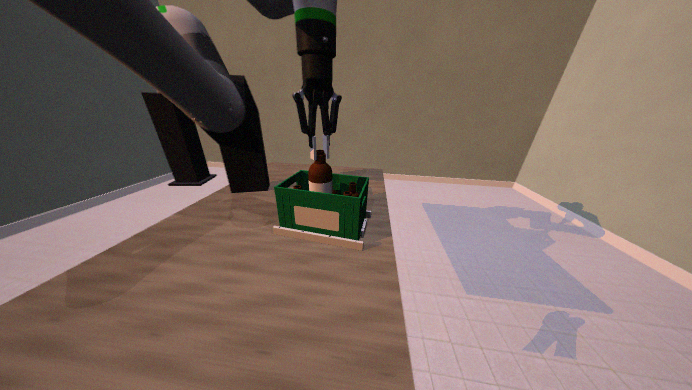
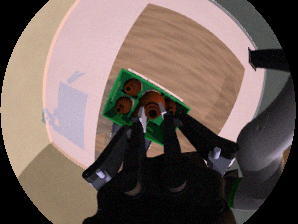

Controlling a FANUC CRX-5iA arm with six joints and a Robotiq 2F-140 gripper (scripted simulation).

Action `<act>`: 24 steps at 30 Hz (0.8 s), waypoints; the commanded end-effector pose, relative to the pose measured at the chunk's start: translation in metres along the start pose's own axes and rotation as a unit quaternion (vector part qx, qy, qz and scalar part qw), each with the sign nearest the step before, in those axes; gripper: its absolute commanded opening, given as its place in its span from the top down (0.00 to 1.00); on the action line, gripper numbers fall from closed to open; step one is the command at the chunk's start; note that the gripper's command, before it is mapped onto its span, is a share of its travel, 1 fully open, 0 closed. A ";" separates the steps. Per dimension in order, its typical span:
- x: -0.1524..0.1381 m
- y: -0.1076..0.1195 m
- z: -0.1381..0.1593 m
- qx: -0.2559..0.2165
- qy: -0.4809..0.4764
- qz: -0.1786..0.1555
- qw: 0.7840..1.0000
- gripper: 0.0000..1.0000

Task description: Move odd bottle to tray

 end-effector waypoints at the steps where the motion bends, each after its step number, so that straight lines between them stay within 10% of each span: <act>1: 0.000 0.002 0.000 0.000 0.000 0.000 1.000 0.90; 24: 0.000 0.025 0.000 0.000 0.000 0.000 1.000 0.90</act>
Point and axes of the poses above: the point where the finger pads meet when closed, its own y axis back along the fingers, its own x axis across the jaws, z = x × y, the point moved 4 cm from there along y, back along the fingers, and after that the axes turned 15 degrees about y, right-handed, at the moved point
